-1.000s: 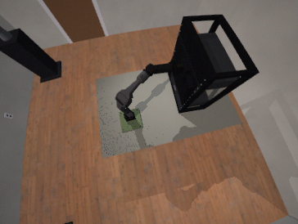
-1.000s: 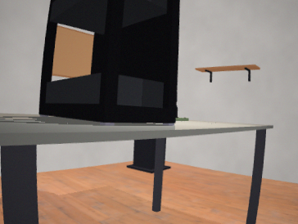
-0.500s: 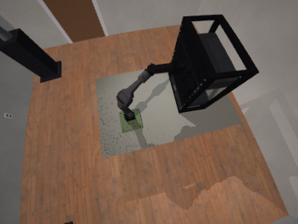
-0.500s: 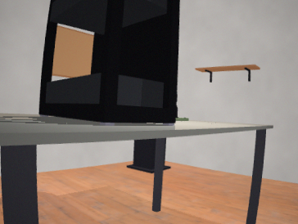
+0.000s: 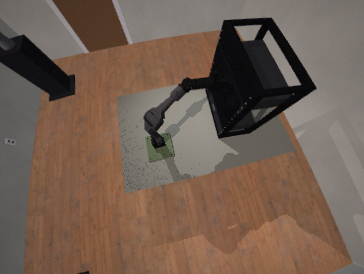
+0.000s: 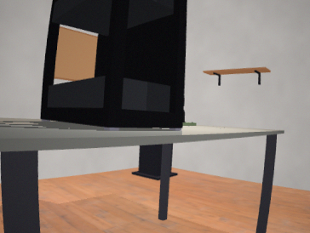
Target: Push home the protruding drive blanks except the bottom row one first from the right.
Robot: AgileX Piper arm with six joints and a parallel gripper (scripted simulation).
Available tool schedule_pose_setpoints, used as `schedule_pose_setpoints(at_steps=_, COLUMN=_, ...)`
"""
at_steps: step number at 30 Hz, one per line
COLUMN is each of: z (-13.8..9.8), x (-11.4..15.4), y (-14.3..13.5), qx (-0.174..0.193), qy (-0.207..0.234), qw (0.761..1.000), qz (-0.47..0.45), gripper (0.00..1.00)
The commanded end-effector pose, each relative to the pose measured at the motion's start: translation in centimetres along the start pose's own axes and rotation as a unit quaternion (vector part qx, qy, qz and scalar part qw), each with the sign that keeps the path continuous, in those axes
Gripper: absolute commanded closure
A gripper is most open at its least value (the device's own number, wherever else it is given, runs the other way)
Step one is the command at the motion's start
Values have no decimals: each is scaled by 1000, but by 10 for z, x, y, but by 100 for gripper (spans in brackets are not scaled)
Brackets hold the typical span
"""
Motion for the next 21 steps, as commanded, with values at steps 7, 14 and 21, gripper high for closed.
schedule_pose_setpoints(at_steps=7, z=3, x=-1, y=0, qx=0, qy=-1, qw=1000, qz=-1, gripper=100)
schedule_pose_setpoints(at_steps=14, z=4, x=-1, y=0, qx=0, qy=-1, qw=1000, qz=-1, gripper=100)
schedule_pose_setpoints(at_steps=21, z=4, x=-1, y=0, qx=0, qy=-1, qw=1000, qz=-1, gripper=100)
Point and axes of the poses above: the point where the finger pads meet when closed, its own z axis out along the fingers, its own y axis across the jaws, x = y × z, the point moved 4 cm from there along -z, back along the fingers, and after that the axes turned 12 degrees about -z, right-handed, at the moved point
